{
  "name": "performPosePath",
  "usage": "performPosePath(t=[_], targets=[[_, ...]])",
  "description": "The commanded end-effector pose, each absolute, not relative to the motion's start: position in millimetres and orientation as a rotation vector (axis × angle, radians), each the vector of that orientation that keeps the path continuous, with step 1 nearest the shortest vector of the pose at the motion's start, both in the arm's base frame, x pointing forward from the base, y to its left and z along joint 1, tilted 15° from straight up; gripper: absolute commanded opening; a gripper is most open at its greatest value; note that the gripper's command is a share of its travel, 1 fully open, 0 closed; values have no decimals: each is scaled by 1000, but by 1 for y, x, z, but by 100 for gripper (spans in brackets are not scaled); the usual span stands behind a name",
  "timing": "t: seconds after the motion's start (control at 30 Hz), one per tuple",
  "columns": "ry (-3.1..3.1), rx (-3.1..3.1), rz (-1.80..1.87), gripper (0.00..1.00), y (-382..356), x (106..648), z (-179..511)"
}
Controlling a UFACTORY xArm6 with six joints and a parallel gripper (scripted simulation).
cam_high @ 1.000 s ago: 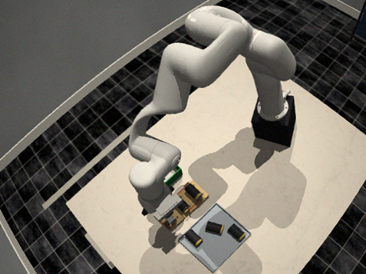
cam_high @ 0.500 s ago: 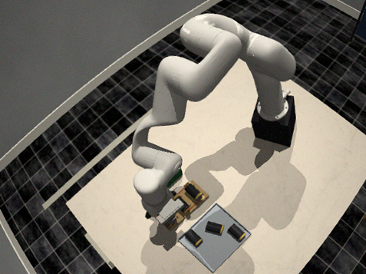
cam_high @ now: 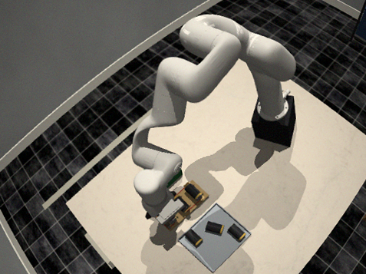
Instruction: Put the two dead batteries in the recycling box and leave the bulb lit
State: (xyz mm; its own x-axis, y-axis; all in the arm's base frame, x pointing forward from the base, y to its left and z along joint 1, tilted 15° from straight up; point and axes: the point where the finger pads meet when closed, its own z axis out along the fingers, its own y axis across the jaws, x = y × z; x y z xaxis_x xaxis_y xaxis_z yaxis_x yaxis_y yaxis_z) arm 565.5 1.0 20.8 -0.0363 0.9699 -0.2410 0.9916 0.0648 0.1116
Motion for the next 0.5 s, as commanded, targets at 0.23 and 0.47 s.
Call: performPosePath(t=[0.23,0.47], targets=[[2089,1984,-120,28,0,568,16],[2089,1984,-120,28,-2,569,7]])
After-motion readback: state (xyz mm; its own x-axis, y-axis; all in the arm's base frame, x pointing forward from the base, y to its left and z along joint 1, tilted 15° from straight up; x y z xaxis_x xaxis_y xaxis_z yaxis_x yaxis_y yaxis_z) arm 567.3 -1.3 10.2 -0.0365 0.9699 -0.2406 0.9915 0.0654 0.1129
